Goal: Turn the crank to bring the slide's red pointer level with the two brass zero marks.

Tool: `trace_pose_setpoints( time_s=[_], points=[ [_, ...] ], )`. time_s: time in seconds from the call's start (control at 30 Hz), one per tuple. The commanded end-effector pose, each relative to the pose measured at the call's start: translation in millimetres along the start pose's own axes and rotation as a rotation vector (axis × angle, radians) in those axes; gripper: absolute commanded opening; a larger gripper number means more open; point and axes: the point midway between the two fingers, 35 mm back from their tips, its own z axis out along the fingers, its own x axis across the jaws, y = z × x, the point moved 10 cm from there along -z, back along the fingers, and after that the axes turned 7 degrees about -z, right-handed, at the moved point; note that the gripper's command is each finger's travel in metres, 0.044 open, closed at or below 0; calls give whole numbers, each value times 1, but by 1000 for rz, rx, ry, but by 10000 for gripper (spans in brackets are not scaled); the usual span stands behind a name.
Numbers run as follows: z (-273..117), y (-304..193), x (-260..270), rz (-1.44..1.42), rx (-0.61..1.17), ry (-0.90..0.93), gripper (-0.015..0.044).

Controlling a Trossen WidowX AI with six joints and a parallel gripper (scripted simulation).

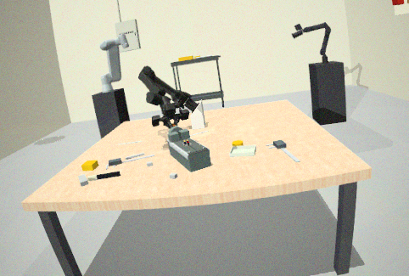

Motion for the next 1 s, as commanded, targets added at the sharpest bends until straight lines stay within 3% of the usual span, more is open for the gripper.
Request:
trace_pose_setpoints(
  time_s=[0.0, 0.97],
  points=[
    [3, -2, 6, -3, 5, 25, 0],
    [5, -3, 8, -3, 5, 25, 0]
  ],
)
